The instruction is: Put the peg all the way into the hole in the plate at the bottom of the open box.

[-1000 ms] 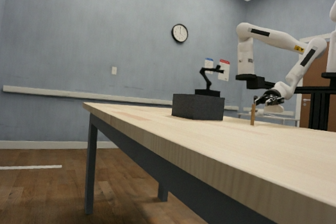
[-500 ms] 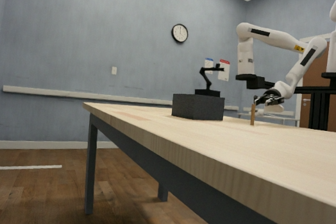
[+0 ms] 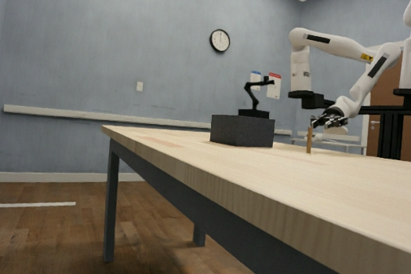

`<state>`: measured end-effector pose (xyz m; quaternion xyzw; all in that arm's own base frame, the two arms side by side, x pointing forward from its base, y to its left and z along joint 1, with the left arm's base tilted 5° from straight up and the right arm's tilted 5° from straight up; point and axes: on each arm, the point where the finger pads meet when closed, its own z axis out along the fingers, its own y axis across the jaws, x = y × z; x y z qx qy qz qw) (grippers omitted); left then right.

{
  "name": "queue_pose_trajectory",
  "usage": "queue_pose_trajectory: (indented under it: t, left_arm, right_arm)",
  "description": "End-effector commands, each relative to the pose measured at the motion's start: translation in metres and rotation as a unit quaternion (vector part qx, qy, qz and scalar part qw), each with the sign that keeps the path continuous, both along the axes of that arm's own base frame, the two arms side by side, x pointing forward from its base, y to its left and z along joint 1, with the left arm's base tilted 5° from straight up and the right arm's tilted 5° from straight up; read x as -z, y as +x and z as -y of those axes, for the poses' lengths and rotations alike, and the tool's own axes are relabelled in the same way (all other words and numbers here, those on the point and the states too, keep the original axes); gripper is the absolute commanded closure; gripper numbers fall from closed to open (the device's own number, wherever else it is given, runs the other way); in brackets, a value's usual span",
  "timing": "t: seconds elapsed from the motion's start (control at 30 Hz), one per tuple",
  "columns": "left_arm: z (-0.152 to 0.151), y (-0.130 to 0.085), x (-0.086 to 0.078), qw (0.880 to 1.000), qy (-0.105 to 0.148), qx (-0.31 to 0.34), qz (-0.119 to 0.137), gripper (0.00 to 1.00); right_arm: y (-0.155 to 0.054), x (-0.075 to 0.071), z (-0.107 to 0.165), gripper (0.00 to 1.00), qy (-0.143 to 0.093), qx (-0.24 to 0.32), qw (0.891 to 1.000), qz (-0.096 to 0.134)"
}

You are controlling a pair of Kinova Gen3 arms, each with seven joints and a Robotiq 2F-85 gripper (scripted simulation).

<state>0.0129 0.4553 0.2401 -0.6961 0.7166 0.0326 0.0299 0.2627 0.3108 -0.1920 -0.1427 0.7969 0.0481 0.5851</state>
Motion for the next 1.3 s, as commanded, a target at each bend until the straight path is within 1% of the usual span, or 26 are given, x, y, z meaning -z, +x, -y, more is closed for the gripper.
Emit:
queue_pose_trajectory:
  t: [0.0,0.5,0.57,1.07,1.13,1.27]
  left_arm:
    - [0.0,0.0,-0.001,1.0,0.001,0.0,0.0,0.002]
    - [0.0,0.0,-0.001,1.0,0.001,0.0,0.0,0.002]
    - [0.0,0.0,-0.001,1.0,0.001,0.0,0.0,0.002]
    - [0.0,0.0,-0.001,1.0,0.001,0.0,0.0,0.002]
    - [0.0,0.0,-0.001,1.0,0.001,0.0,0.0,0.002]
    - [0.0,0.0,-0.001,1.0,0.001,0.0,0.0,0.002]
  right_arm:
    - [0.0,-0.001,-0.001,0.526,0.0,0.0,1.0,-0.002]
    - [0.0,-0.007,-0.001,0.526,-0.012,0.004,0.999,-0.043]
    - [0.0,-0.007,-0.001,0.526,-0.012,0.004,0.999,-0.043]
    - [0.0,-0.015,-0.002,0.526,-0.03,0.01,0.994,-0.1]
    - [0.0,-0.015,-0.002,0.526,-0.03,0.01,0.994,-0.1]
    - [0.0,-0.018,-0.001,0.526,-0.035,0.012,0.992,-0.119]
